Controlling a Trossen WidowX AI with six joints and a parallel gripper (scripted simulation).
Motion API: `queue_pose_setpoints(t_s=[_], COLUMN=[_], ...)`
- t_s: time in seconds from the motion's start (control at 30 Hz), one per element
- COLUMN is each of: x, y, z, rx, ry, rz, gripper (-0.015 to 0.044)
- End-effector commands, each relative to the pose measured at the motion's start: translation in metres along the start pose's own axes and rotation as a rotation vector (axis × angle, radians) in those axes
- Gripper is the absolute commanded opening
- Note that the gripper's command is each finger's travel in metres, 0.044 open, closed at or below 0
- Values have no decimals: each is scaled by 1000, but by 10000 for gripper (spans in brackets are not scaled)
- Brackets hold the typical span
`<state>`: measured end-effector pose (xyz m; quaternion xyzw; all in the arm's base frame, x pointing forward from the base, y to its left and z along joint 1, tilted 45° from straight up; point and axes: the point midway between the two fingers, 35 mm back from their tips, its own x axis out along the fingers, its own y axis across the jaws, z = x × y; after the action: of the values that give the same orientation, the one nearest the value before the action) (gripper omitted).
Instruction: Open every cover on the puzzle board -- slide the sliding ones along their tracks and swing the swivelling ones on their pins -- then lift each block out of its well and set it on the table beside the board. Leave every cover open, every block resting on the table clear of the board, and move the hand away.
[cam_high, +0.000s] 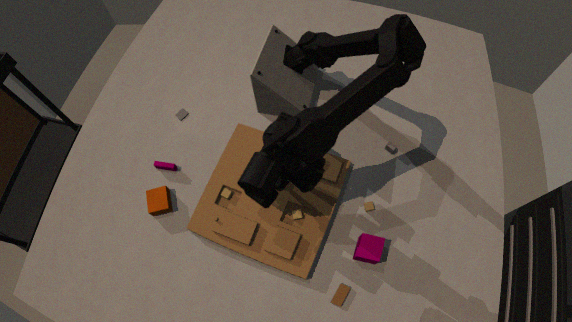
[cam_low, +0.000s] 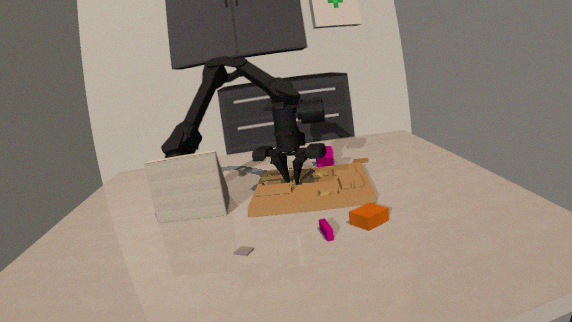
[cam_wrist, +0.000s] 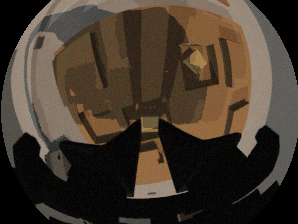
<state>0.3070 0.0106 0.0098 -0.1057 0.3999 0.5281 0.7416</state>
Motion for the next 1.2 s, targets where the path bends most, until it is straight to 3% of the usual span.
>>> queue_pose_setpoints(t_s=[0.0, 1.17], x=[-7, -56], y=[-2, -2], z=[0, -1], rx=[-6, 1], ry=[0, -1], rz=[-6, -5], gripper=[80, 80])
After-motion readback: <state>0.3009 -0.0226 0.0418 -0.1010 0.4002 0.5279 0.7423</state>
